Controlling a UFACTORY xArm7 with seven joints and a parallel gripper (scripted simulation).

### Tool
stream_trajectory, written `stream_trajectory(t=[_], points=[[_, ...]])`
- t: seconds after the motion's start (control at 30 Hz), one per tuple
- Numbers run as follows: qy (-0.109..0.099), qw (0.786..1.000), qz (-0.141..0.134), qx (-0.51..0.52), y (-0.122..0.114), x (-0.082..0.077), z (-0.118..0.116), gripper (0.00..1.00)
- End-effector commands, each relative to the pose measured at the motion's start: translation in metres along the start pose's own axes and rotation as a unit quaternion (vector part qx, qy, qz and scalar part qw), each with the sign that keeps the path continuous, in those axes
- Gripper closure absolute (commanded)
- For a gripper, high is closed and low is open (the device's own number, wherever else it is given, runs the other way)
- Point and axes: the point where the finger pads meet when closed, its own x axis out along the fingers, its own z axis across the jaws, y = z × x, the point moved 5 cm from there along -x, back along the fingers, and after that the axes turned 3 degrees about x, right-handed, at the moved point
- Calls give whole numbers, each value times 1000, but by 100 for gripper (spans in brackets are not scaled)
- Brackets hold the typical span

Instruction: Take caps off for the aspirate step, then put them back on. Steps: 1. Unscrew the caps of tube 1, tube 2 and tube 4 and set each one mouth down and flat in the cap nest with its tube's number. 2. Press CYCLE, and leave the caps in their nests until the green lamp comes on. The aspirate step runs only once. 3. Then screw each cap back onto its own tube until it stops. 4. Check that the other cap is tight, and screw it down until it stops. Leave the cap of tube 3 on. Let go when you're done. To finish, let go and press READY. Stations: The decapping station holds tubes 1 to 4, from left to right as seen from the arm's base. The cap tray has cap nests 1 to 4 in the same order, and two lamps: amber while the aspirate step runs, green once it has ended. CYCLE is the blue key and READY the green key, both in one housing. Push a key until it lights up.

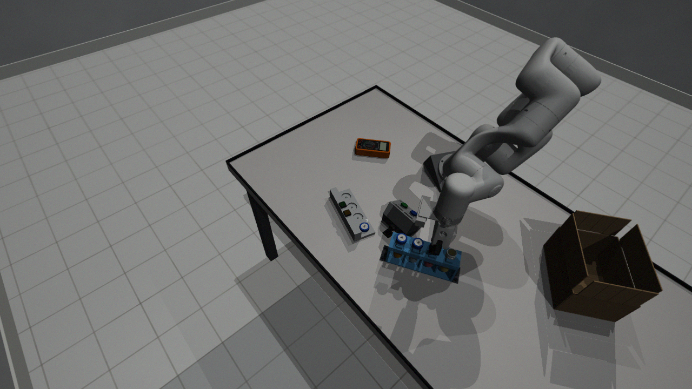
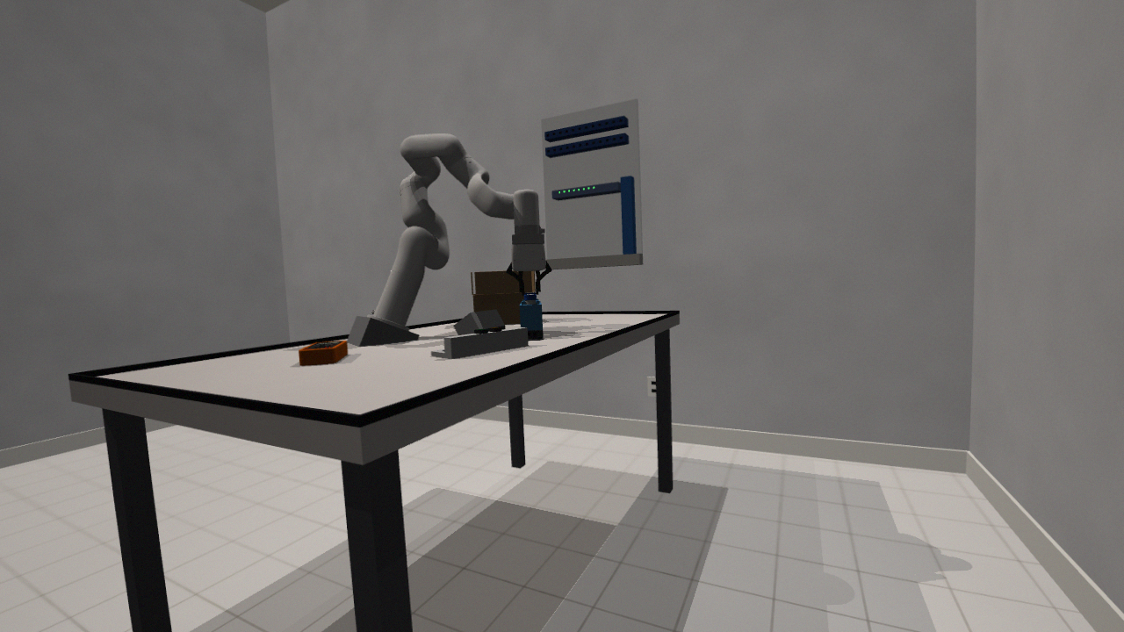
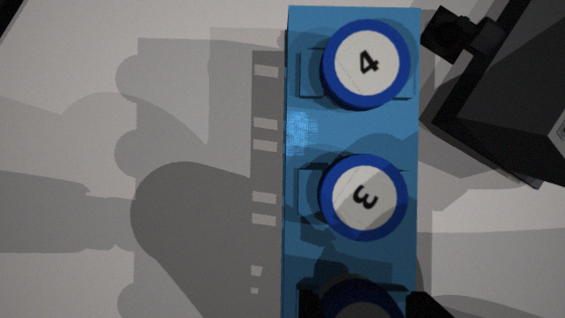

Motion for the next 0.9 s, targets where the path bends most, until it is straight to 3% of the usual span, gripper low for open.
stream_trajectory(t=[0.0, 0.43, 0.87], points=[[2, 1000, 1, 0, 0, -2, -1, 100], [2, 1000, 1, 0, 0, -2, -1, 100], [2, 1000, 1, 0, 0, -35, -1, 100]])
